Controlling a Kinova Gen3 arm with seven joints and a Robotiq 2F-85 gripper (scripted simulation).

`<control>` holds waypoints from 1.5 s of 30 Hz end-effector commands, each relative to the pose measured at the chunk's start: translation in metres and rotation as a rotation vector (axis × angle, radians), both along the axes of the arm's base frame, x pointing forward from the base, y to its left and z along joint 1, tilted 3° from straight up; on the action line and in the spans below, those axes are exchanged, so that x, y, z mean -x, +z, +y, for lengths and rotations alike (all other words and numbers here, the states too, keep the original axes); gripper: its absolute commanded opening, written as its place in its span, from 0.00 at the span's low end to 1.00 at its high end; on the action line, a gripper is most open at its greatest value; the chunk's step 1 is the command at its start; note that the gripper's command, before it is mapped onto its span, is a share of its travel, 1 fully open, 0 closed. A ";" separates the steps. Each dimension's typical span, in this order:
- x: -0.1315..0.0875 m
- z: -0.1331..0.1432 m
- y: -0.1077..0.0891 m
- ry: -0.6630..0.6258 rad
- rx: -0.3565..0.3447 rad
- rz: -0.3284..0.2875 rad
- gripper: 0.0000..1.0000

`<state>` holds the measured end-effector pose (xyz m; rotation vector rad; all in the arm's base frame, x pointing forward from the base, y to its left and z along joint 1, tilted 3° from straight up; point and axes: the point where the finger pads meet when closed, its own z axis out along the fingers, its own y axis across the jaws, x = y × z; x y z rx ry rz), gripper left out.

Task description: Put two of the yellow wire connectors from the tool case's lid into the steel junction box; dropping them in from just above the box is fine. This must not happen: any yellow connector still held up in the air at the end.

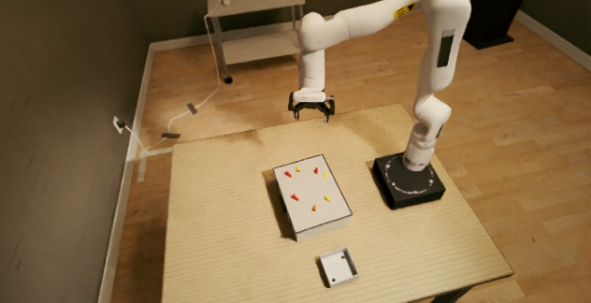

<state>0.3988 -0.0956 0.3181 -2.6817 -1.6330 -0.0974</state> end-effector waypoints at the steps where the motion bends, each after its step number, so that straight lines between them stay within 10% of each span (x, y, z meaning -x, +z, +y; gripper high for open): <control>1: -0.018 0.025 -0.037 0.158 0.009 0.009 1.00; 9: -0.036 0.068 -0.093 0.442 0.015 0.001 1.00; 17: -0.038 0.075 -0.102 0.483 0.015 0.000 1.00; 18: -0.038 0.075 -0.102 0.483 0.015 0.000 0.10; 45: -0.038 0.075 -0.102 0.483 0.015 0.000 0.10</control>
